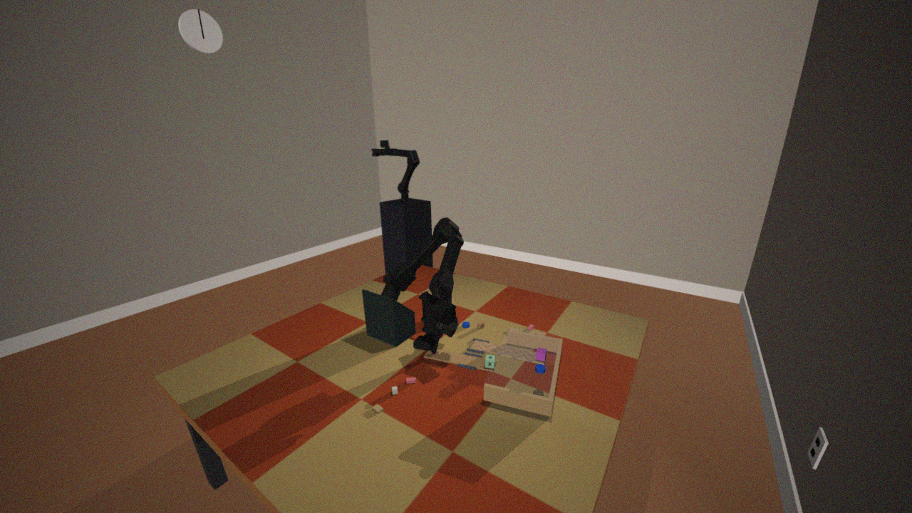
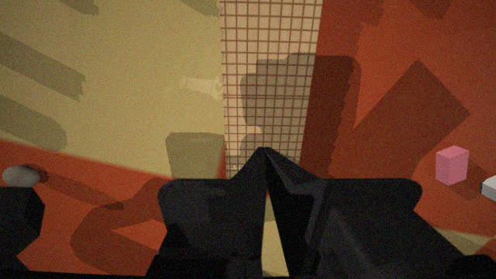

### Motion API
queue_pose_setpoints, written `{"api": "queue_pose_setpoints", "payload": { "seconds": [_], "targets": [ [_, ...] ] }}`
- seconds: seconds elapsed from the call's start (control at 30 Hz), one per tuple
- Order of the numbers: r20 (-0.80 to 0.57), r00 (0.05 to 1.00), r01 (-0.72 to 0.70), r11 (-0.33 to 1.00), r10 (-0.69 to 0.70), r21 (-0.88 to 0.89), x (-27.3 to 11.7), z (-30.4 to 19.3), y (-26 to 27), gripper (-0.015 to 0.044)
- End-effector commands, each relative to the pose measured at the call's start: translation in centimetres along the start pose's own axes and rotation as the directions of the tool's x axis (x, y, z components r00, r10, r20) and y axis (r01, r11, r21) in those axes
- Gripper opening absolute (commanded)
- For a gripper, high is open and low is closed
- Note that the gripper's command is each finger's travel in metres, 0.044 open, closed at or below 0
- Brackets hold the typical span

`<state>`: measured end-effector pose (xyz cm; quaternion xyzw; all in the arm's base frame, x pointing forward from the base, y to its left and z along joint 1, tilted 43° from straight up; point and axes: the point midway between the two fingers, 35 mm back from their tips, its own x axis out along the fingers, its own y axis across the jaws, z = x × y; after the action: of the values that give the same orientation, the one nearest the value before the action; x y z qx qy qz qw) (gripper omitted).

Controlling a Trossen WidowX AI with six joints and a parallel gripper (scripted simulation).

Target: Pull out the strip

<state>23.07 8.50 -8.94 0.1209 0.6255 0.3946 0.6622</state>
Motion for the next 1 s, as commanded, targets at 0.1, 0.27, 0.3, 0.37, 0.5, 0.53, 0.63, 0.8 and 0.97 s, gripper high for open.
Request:
{"api": "queue_pose_setpoints", "payload": {
  "seconds": [0.1, 0.27, 0.3, 0.37, 0.5, 0.53, 0.63, 0.8, 0.97],
  "targets": [
    [-0.031, 1.000, -0.002, 1.000, 0.002, 0.012, 0.3, -2.0, 0.3, 0.0000],
    [-0.031, 1.000, -0.001, 1.000, 0.002, 0.013, 0.3, -2.7, 0.3, 0.0000],
    [-0.031, 1.000, -0.001, 1.000, 0.002, 0.013, 0.3, -2.8, 0.3, 0.0000],
    [-0.031, 1.000, -0.001, 1.000, 0.002, 0.013, 0.3, -3.0, 0.3, 0.0000],
    [-0.031, 1.000, -0.001, 1.000, 0.002, 0.013, 0.3, -3.1, 0.3, 0.0000],
    [-0.031, 1.000, -0.001, 1.000, 0.002, 0.013, 0.3, -3.1, 0.3, 0.0000],
    [-0.031, 1.000, -0.001, 1.000, 0.002, 0.013, 0.3, -3.1, 0.3, 0.0000],
    [-0.031, 1.000, -0.001, 1.000, 0.002, 0.013, 0.3, -3.1, 0.3, 0.0000],
    [-0.031, 1.000, -0.001, 1.000, 0.002, 0.013, 0.3, -3.1, 0.3, 0.0000]
  ]
}}
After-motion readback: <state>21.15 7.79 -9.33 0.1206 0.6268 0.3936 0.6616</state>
